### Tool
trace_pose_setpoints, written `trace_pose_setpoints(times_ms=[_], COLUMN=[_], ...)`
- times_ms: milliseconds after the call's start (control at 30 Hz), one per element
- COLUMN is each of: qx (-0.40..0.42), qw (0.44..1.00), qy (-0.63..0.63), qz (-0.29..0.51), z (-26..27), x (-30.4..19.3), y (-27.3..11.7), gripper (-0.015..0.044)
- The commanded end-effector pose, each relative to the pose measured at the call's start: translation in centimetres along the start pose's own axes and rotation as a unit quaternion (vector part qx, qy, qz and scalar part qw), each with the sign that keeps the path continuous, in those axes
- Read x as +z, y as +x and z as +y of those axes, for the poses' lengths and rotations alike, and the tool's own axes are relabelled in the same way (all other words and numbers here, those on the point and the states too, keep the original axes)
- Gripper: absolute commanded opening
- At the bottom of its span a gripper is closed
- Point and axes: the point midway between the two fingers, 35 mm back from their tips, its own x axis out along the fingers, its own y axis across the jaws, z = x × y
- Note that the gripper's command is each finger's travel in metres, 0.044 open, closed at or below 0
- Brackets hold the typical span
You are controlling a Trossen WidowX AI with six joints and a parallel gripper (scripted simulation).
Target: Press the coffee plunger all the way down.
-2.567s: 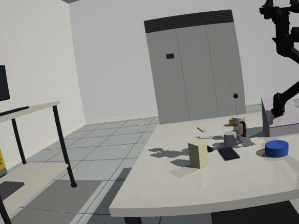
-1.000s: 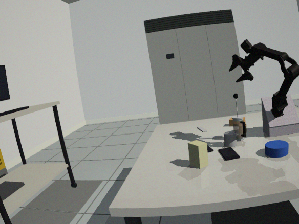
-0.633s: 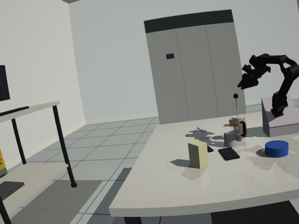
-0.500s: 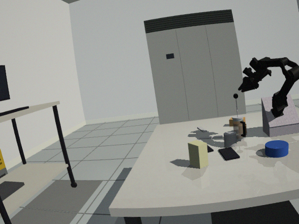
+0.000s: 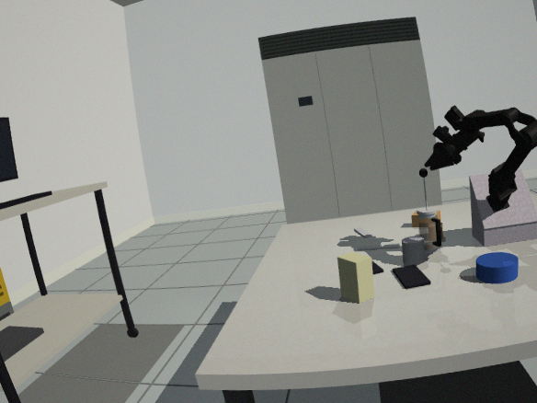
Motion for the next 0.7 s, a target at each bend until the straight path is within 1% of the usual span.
trace_pose_setpoints(times_ms=[0, 467, 667], qx=[-0.002, 0.002, 0.002], qw=[1.000, 1.000, 1.000], qy=[0.000, 0.001, 0.001], qz=[0.002, -0.004, -0.004], z=[0.0, 0.4, 0.4], x=[-0.1, 0.1, 0.1], y=[0.7, 2.7, 2.7], gripper=[0.0440, 0.0440, 0.0282])
